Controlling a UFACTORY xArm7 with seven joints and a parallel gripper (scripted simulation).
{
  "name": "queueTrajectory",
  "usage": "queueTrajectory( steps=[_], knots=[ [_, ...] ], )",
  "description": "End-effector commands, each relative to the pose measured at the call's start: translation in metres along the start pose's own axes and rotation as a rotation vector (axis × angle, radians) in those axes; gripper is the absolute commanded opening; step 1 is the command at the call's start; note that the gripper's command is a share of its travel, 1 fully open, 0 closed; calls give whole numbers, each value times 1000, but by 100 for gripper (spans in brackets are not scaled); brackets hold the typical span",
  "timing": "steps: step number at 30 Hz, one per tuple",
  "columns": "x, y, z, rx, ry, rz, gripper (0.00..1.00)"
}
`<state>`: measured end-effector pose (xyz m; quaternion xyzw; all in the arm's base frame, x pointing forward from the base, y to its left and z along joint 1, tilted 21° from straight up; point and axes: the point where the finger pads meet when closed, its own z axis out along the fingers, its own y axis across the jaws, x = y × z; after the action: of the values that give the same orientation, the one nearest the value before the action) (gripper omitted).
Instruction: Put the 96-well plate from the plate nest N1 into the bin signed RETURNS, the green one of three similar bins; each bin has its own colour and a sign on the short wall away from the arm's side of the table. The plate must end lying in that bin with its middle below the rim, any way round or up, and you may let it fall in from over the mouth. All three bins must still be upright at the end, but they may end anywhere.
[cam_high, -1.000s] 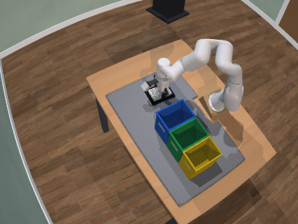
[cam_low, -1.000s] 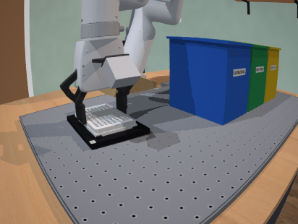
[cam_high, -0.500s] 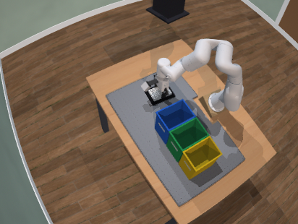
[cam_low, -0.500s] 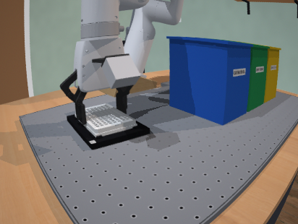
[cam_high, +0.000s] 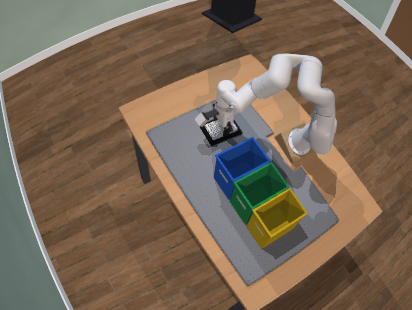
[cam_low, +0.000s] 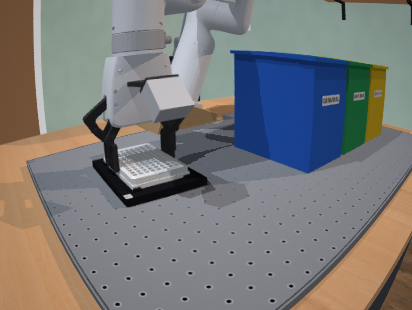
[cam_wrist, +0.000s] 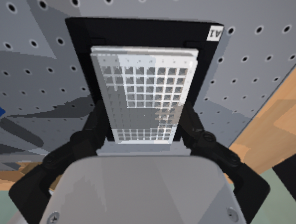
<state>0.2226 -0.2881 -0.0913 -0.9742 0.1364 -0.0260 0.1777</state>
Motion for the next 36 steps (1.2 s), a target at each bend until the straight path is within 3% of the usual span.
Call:
queueTrajectory(
  steps=[1,36],
  knots=[
    [1,1,-1,-3,3,0,0],
    [1,1,-16,-3,3,0,0]
  ],
)
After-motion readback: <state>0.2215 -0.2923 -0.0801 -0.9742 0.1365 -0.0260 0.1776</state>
